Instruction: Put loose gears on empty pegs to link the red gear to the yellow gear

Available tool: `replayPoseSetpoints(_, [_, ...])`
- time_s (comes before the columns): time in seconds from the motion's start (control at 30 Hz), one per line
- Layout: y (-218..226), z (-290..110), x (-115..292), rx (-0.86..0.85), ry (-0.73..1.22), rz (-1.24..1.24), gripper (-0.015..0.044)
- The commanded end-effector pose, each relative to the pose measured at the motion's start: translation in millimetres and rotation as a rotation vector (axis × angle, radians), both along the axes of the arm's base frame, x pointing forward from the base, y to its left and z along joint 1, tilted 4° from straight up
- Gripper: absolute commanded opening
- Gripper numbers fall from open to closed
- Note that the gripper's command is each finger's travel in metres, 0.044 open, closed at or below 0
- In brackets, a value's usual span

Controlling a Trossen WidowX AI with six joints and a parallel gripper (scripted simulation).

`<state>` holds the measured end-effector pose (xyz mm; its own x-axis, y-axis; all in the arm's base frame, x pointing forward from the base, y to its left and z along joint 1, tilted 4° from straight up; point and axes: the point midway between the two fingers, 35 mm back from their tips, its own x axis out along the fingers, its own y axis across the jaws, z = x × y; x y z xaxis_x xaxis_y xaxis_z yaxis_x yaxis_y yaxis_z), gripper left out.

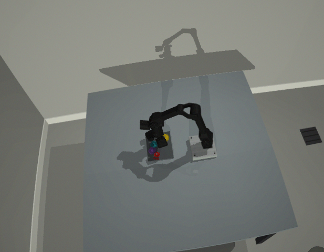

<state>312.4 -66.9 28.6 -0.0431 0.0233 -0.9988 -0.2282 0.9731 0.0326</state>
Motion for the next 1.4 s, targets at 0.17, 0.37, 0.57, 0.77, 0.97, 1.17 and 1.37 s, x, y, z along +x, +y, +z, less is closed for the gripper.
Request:
replayPoseSetpoints(0.17, [0.4,-2.1,-1.0,-0.009,0.005,-0.214,0.0])
replayPoseSetpoints(0.37, [-0.4,-3.2,-1.1,-0.016,0.008,-0.375,0.0])
replayPoseSetpoints(0.57, [-0.3,-4.6,-0.3,-0.017,0.009,-0.401,0.0026])
replayPoseSetpoints(0.77, [-0.2,-2.7,-0.5,-0.013,0.007,-0.307,0.014])
replayPoseSetpoints(0.97, [-0.7,16.3,1.0,-0.01,0.005,-0.234,0.014])
replayPoseSetpoints(1.17, [-1.1,44.6,1.1,-0.006,0.003,-0.158,0.014])
replayPoseSetpoints(1.37, [-0.8,86.5,-2.1,-0.005,0.008,-0.179,0.0298])
